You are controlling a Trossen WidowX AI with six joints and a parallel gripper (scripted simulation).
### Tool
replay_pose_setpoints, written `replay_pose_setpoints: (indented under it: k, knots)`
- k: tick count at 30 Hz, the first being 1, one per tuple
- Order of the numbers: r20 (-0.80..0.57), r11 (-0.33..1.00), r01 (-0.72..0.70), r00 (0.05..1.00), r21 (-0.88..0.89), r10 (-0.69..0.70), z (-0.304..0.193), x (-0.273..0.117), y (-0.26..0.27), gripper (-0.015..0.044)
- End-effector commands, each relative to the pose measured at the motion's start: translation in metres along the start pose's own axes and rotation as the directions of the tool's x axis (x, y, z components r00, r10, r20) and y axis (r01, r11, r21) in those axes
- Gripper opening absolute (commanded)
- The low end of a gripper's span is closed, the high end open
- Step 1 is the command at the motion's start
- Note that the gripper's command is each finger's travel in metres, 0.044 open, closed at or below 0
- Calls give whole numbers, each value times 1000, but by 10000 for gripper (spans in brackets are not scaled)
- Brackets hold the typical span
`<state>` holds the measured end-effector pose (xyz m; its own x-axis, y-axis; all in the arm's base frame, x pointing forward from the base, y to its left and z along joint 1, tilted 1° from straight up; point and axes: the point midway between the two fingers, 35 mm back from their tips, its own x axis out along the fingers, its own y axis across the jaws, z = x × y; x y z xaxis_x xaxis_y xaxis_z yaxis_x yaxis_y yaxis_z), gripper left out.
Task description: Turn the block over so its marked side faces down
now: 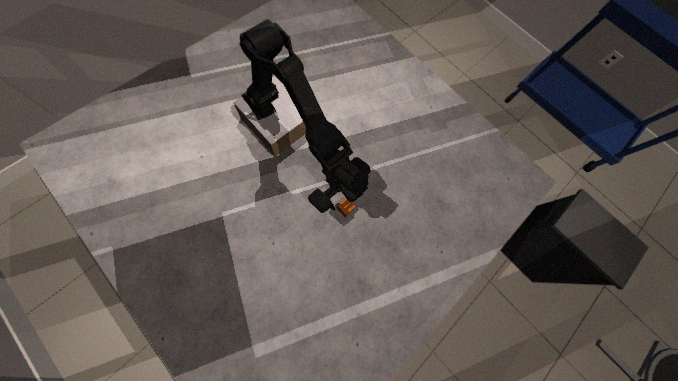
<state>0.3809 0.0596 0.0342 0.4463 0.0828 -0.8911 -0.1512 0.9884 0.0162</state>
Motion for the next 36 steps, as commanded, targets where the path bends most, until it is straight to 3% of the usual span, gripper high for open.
replay_pose_setpoints:
  k: [1, 12, 36]
  knots:
    - [-99, 1000, -3, 995, -6, 2, 10, 4, 1, 440]
    - [-406, 1000, -3, 914, -7, 0, 33, -4, 3, 440]
    - [-411, 1000, -3, 912, -7, 0, 11, 44, 1, 440]
